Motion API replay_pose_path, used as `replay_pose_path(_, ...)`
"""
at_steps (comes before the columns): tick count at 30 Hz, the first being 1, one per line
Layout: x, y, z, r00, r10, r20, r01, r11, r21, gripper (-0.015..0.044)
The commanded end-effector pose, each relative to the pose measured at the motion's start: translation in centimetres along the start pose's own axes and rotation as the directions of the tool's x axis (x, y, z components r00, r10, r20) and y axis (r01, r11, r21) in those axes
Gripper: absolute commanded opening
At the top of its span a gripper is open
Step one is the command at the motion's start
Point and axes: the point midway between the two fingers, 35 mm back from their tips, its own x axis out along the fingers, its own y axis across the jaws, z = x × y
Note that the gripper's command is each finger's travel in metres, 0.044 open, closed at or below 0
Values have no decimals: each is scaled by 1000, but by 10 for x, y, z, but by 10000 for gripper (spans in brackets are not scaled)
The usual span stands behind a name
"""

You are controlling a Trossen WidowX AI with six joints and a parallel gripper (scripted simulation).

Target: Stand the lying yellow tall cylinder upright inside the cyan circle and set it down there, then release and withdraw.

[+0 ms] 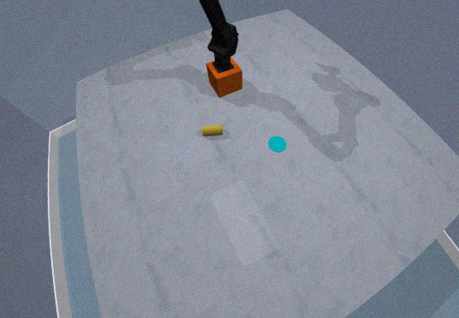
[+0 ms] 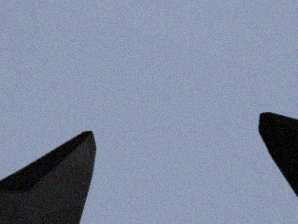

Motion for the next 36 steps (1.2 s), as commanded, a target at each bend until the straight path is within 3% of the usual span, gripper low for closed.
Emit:
replay_pose_path(1,-1,2,0,1000,7,-2,-7,1000,5,374)
replay_pose_path(4,-17,23,-2,993,110,-33,-107,991,78,309)
replay_pose_path(11,-76,78,-1,908,408,-98,-361,879,313,309)
replay_pose_path(19,-160,121,13,711,694,-115,-520,629,578,309)
replay_pose_path(27,-252,135,38,456,887,-78,-504,329,799,309)
replay_pose_path(36,-350,120,83,149,988,35,-298,11,955,309)
